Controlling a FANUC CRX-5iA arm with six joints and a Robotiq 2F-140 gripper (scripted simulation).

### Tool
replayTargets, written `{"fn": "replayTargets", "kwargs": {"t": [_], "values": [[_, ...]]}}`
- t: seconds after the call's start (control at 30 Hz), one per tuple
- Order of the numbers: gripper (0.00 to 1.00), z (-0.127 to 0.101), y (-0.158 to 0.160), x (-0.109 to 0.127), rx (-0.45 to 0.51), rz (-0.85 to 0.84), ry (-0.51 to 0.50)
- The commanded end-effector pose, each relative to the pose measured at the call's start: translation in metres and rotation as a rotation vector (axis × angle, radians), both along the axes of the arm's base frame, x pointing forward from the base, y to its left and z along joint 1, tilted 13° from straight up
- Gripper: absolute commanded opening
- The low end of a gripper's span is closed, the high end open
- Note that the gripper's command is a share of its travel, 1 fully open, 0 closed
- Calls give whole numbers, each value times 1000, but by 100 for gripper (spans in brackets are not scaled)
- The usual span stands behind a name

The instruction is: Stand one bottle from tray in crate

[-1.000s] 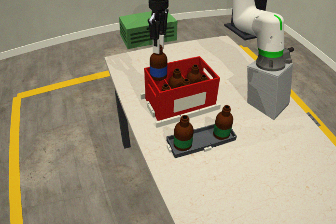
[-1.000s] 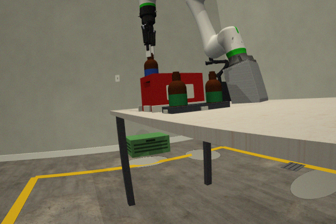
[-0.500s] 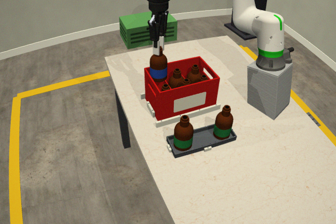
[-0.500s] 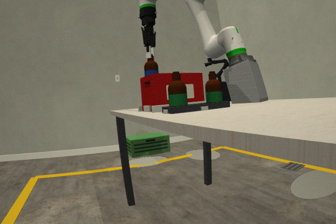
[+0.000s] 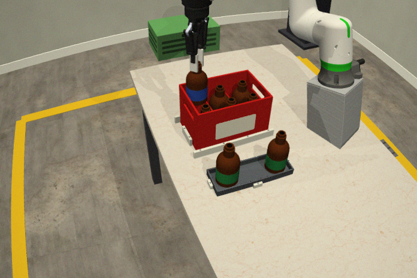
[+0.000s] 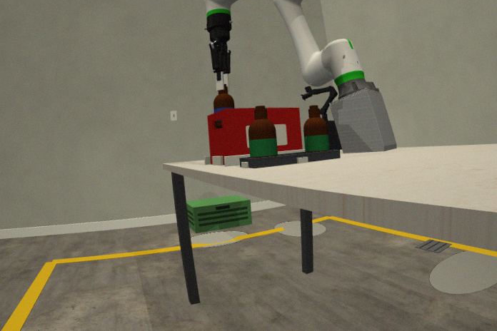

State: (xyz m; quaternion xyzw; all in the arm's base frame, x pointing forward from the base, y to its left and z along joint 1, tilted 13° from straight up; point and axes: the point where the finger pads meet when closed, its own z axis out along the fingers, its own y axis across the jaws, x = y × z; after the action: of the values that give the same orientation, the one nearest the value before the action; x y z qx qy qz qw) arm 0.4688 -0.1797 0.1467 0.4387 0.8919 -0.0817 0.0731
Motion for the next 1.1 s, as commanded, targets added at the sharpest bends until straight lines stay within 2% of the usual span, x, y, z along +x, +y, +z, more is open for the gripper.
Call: {"fn": "replayTargets", "kwargs": {"t": [0.0,0.53,1.07], "values": [[0,-4,-1,0,0,0,-1],[0,-16,-3,1,0,0,-1],[0,-17,-4,1,0,0,-1]]}}
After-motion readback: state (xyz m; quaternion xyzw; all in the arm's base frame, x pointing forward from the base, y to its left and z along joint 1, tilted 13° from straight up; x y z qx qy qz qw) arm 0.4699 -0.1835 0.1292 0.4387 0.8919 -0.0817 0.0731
